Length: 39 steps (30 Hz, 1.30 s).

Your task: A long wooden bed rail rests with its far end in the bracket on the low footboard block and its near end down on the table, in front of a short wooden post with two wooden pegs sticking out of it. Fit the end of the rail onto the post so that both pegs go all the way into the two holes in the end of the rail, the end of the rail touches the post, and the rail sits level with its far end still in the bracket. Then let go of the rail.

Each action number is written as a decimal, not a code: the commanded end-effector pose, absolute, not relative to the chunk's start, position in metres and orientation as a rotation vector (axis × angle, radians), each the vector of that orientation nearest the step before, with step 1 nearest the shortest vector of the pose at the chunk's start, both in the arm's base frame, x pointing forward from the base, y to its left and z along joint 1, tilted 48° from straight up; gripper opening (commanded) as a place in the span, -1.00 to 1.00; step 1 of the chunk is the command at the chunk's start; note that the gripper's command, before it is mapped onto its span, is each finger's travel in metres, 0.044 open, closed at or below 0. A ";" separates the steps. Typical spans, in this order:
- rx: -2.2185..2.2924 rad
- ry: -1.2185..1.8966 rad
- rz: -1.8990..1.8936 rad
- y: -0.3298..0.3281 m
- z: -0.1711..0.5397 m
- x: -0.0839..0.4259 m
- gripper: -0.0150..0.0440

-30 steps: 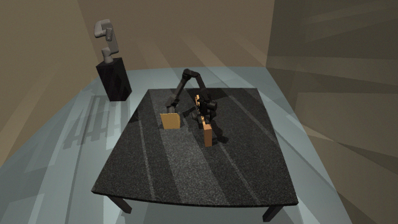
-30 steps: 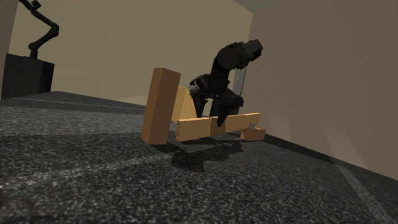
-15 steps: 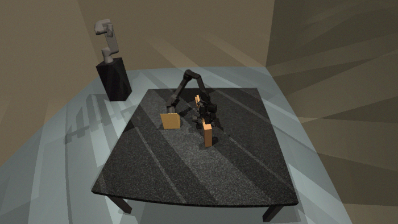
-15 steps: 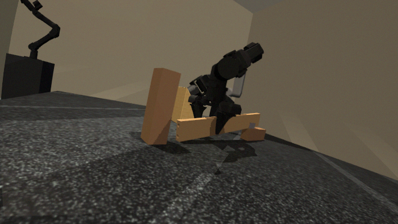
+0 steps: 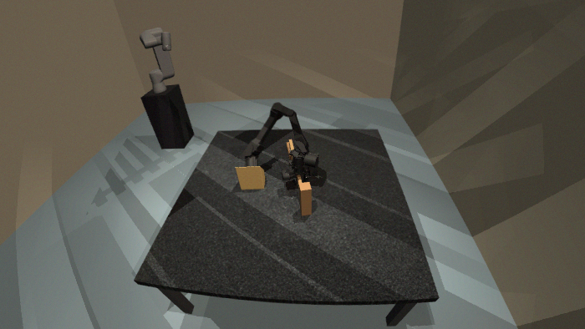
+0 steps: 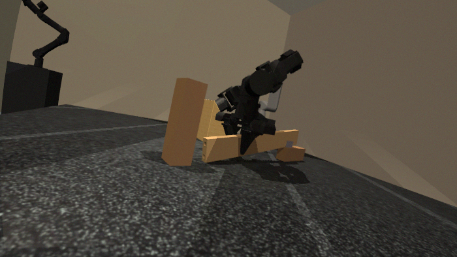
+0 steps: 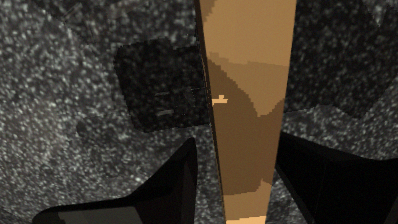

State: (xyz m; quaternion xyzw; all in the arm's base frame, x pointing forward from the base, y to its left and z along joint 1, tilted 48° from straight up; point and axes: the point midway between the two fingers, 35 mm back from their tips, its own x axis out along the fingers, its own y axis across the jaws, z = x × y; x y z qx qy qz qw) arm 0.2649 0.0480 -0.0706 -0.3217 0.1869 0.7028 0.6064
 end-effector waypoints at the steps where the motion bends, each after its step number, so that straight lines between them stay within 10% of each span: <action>1: -0.734 0.433 1.624 0.049 -0.071 0.263 -0.07; 11: -0.734 0.433 1.624 0.049 -0.071 0.263 -0.49; 39: -0.734 0.433 1.623 0.042 -0.065 0.266 -0.49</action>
